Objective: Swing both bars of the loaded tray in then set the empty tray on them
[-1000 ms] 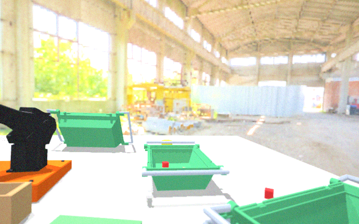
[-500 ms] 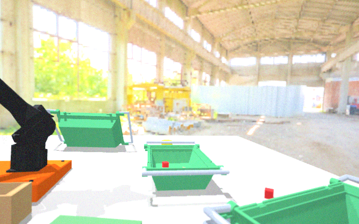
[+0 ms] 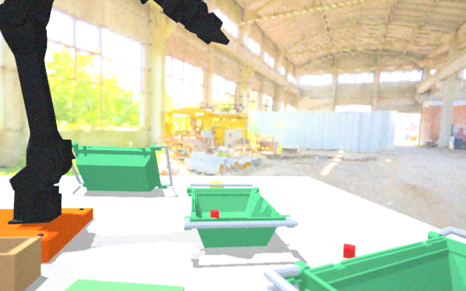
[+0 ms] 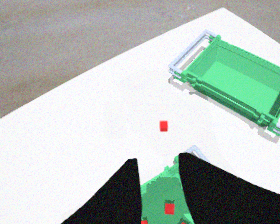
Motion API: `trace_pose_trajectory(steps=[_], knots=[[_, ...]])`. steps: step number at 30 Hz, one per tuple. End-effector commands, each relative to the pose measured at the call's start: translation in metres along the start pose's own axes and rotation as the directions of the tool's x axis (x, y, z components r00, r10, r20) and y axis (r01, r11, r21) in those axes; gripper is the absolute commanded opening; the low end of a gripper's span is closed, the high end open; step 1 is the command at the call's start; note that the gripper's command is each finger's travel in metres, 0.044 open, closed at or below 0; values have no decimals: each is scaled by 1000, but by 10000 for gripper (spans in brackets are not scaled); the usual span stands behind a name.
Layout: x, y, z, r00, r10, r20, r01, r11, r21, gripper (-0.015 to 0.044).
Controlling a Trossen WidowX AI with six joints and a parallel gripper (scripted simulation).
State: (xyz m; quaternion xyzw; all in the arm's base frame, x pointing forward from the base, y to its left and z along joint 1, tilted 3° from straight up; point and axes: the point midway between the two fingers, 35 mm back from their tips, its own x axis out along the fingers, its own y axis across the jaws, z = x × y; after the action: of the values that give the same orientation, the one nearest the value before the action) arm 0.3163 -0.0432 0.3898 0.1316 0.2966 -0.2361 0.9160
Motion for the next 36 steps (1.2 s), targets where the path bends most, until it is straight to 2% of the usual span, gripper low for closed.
trace_pose_trajectory(steps=[1, 4, 8, 15, 17, 25, 36], knots=[[61, -12, -17, 984, -67, -164, 44, 988, -145, 87], [109, -28, -36, 947, -106, -304, 28, 967, -252, 87], [167, -59, -68, 861, -129, -491, -55, 938, -343, 87], [243, -125, -139, 649, -62, -758, -288, 902, -320, 87], [248, -131, -147, 627, -48, -778, -312, 899, -307, 87], [251, -131, -150, 627, -48, -778, -312, 899, -307, 87], [276, -133, -180, 627, -48, -778, -312, 899, -306, 87]])
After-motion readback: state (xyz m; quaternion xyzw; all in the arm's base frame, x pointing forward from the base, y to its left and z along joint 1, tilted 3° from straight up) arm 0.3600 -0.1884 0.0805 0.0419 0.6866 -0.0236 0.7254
